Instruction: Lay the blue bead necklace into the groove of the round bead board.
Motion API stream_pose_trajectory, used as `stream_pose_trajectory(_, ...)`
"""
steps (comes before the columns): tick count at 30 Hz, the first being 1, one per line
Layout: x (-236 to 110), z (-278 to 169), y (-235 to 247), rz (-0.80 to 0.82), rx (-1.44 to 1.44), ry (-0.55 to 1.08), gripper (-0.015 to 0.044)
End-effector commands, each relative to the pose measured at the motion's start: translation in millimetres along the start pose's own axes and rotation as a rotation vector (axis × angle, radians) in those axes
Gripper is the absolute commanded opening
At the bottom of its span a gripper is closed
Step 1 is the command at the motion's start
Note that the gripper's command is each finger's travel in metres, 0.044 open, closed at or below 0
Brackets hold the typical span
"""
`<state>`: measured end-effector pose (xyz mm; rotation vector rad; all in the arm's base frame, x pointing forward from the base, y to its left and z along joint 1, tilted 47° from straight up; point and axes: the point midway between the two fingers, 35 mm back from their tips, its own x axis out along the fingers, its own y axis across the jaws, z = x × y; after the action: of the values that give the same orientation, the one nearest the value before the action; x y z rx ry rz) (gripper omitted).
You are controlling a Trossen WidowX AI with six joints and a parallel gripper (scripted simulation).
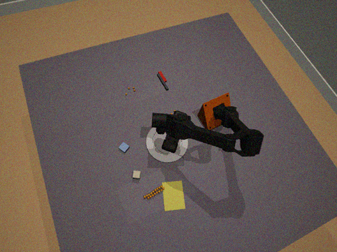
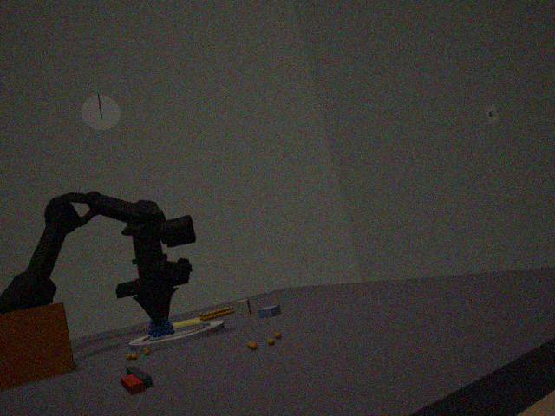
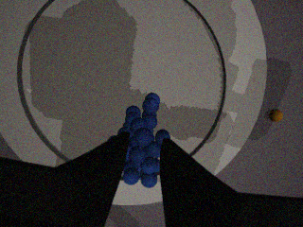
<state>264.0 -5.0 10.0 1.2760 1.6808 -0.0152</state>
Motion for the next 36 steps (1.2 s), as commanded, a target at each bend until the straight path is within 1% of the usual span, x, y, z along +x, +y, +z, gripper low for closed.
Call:
stream_pose_trajectory(1, 0, 0, 0, -0.001, 0.0, 0.001, 0.0)
stream_pose_trajectory(18, -1, 0, 0, -0.001, 0.0, 0.001, 0.0)
stream_pose_trajectory(24, -16, 0, 0, 0.002, 0.004, 0.002, 0.0)
stream_pose_trajectory(29, -16, 0, 0, 0.002, 0.004, 0.002, 0.0)
stream_pose_trajectory(36, -16, 2, -15, 0.002, 0.004, 0.001, 0.0)
